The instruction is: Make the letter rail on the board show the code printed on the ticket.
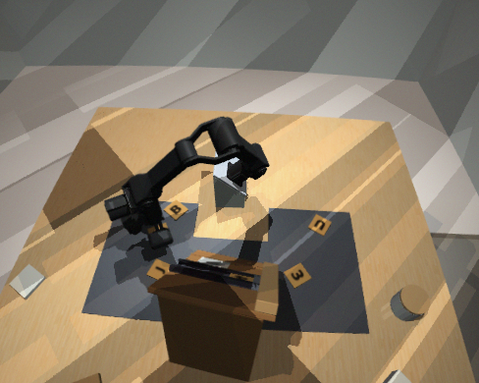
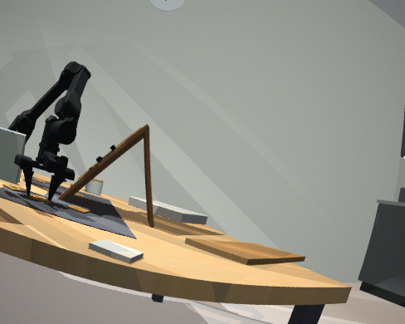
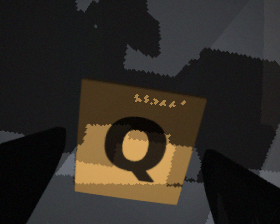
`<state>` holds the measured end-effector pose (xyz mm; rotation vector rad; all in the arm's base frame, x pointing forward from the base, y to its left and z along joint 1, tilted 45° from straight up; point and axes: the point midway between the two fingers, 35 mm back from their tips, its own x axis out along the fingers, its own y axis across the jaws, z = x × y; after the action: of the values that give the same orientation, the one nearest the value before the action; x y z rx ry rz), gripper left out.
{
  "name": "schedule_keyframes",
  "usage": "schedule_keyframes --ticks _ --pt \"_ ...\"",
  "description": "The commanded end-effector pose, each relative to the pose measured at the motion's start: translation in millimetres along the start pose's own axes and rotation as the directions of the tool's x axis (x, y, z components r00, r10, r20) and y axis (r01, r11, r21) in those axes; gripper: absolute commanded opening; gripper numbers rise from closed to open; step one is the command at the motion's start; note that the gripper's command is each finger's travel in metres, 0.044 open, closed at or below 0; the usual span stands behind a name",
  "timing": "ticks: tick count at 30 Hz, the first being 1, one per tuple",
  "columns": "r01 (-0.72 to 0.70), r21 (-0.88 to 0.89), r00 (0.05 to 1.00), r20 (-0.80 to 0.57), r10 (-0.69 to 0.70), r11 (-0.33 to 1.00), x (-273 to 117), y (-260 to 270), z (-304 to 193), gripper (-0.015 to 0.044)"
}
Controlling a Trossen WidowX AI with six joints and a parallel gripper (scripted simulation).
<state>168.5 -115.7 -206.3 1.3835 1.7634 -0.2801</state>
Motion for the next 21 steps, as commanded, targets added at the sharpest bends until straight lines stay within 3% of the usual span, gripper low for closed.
schedule_keyframes --ticks 1,4,5,17,21 --pt "-0.003 0.003 1.000 0.001 0.003 1.000 0.7 0.3 0.3 0.0340" --pt "-0.003 0.003 1.000 0.001 0.003 1.000 0.7 0.3 0.3 0.0340" --pt "-0.003 0.003 1.000 0.001 0.003 1.000 0.7 0.3 0.3 0.0314" --pt "-0.003 0.003 1.000 0.001 0.003 1.000 0.7 -0.1 0.3 0.0234" --pt "-0.003 0.003 1.000 0.001 0.003 1.000 -3.3 -0.4 0.1 0.0129"
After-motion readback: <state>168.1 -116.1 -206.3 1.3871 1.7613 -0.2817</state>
